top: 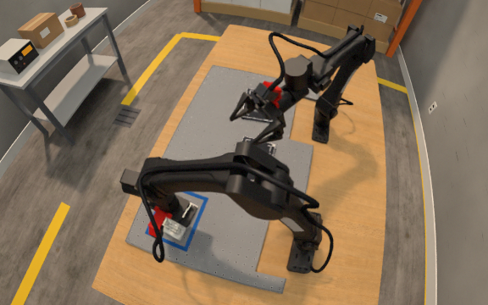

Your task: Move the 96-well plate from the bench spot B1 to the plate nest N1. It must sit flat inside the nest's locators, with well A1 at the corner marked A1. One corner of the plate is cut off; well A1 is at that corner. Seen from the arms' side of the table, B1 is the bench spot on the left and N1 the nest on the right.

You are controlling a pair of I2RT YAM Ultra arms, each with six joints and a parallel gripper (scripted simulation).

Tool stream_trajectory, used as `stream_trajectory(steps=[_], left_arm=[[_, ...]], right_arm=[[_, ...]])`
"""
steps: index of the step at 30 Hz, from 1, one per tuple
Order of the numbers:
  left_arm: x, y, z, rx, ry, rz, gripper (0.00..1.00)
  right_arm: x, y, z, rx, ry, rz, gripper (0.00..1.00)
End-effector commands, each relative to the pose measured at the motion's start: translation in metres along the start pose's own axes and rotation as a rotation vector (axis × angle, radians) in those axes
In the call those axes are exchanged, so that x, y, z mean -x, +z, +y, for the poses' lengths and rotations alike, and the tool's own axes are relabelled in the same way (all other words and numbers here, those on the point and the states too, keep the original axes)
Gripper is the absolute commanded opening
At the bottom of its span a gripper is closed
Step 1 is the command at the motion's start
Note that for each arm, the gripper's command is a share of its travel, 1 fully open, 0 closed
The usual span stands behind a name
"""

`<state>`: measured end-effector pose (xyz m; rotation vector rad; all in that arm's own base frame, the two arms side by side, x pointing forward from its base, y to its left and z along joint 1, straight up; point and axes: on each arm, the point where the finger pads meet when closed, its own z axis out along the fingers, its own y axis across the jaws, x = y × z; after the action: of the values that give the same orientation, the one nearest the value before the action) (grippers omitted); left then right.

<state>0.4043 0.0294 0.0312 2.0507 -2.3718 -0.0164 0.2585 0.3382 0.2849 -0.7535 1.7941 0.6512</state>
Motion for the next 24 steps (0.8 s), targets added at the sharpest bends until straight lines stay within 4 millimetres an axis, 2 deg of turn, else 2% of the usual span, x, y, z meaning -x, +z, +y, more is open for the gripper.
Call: stream_trajectory(steps=[1,7,9,17,24], left_arm=[[-0.001,0.004,-0.005,-0.022,-0.003,0.0,1.0],[0.0,0.003,-0.009,-0.042,-0.003,-0.004,1.0],[-0.001,0.012,-0.005,-0.023,-0.003,0.0,1.0],[-0.001,0.024,-0.005,-0.021,-0.003,0.0,1.0],[0.0,0.026,-0.01,-0.04,-0.003,-0.004,1.0]], right_arm=[[0.001,-0.007,0.003,0.006,0.002,-0.005,1.0],[0.001,-0.007,0.003,0.006,0.002,-0.005,1.0],[0.001,-0.007,0.003,0.006,0.002,-0.005,1.0],[0.001,-0.007,0.003,0.006,0.002,-0.005,1.0],[0.001,-0.007,0.003,0.006,0.002,-0.005,1.0]])
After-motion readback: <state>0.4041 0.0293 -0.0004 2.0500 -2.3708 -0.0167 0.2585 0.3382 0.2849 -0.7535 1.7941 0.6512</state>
